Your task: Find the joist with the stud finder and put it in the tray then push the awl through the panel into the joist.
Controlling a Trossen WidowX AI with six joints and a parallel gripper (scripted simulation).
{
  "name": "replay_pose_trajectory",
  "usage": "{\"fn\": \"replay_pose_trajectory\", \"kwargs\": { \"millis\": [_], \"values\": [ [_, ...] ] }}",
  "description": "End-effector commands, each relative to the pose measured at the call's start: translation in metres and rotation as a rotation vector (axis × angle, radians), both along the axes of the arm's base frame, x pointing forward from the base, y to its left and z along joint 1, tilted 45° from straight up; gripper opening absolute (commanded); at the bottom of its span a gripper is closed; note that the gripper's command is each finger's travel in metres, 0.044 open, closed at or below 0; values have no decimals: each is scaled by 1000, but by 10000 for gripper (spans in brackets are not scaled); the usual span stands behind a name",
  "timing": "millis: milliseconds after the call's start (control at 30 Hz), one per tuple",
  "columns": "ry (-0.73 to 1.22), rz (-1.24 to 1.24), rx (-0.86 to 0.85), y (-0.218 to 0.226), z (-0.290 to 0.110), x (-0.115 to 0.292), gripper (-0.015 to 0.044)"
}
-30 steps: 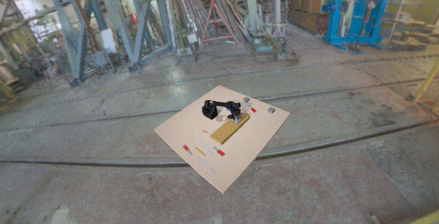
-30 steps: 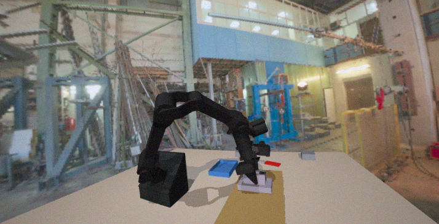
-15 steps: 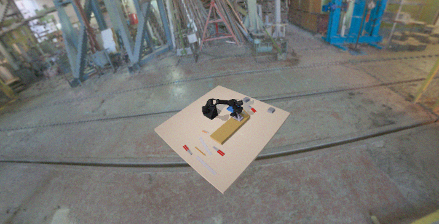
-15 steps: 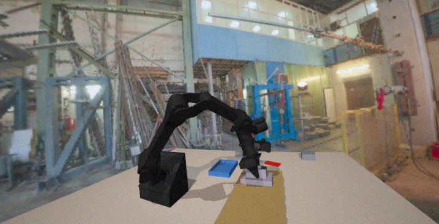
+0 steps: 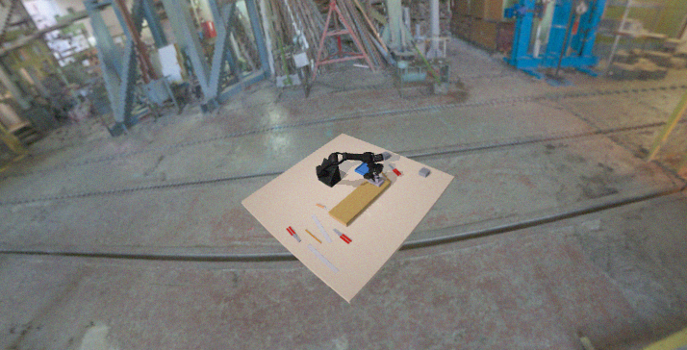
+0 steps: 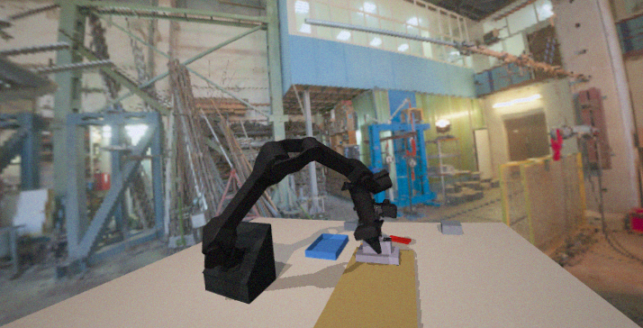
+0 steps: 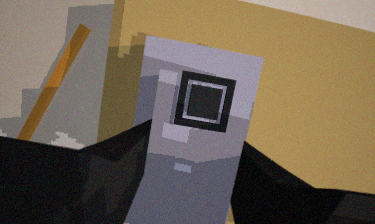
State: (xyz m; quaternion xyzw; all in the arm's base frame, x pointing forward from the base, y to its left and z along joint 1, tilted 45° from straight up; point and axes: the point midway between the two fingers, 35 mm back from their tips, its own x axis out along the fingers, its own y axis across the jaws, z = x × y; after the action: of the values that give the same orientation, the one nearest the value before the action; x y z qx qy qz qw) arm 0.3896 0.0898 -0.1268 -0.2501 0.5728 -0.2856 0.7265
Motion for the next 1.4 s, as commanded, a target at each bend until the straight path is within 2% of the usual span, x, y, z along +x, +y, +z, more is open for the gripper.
{"fn": "replay_pose_trajectory", "kwargs": {
  "millis": [0,300,1367],
  "values": [
    [0,-1,0,-1,0,0,0],
    [3,-3,-1,-1,-1,-1,0],
    [6,-3,-8,-70,64,-13,0]
  ]
}}
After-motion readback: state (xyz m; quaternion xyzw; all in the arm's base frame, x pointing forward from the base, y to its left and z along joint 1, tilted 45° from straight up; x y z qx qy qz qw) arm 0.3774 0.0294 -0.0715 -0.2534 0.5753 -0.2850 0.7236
